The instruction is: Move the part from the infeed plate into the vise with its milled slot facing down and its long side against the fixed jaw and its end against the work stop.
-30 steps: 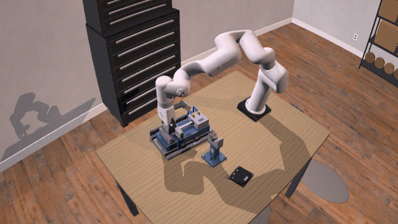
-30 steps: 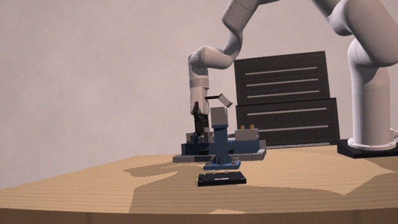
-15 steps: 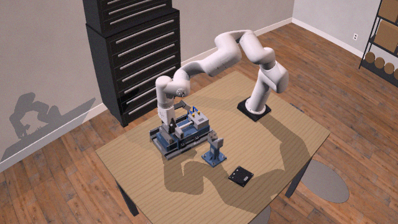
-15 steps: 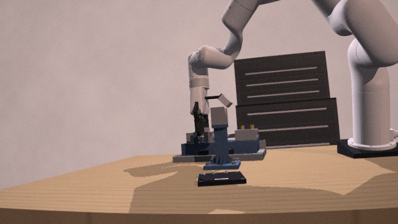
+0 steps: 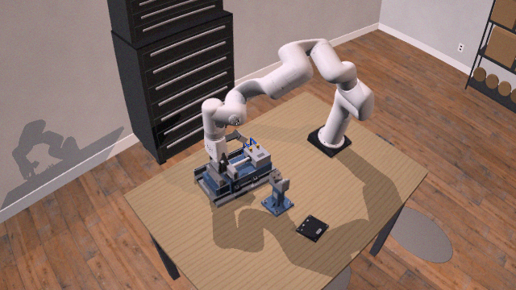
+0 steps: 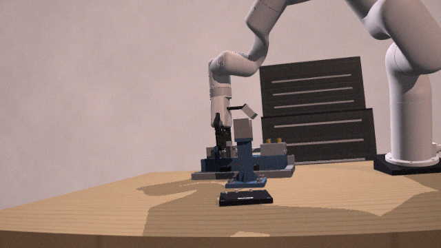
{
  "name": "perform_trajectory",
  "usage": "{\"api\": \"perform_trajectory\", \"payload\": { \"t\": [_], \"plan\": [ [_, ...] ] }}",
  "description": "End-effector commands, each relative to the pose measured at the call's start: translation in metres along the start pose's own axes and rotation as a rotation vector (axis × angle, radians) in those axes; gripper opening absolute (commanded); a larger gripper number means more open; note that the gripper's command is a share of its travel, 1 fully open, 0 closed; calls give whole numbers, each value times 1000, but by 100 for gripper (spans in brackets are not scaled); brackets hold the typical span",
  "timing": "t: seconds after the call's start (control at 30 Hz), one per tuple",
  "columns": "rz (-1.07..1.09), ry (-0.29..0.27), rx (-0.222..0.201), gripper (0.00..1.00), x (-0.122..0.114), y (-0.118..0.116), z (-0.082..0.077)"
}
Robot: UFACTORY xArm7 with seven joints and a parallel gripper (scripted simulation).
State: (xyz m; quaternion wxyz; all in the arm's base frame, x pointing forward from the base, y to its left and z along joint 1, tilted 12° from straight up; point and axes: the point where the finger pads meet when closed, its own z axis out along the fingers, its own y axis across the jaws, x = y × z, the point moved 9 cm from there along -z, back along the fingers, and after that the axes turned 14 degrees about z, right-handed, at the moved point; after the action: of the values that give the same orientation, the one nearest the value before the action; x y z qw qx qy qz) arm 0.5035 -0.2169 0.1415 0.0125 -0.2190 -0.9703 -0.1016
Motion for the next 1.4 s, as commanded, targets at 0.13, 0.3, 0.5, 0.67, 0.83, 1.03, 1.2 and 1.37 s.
{"api": "perform_trajectory", "payload": {
  "t": [0.13,0.3,0.5,0.67,0.83,1.03,1.2,1.37],
  "plan": [
    [0,-5,0,0,-1,0,-1],
    [0,-5,0,0,-1,0,-1],
    [0,-5,0,0,-1,0,0],
    [0,-5,0,0,-1,0,0],
    [0,-5,0,0,-1,0,0],
    [0,-5,0,0,-1,0,0],
    [0,-5,0,81,-1,0,0],
    [0,-5,0,81,-1,0,0]
  ]
}}
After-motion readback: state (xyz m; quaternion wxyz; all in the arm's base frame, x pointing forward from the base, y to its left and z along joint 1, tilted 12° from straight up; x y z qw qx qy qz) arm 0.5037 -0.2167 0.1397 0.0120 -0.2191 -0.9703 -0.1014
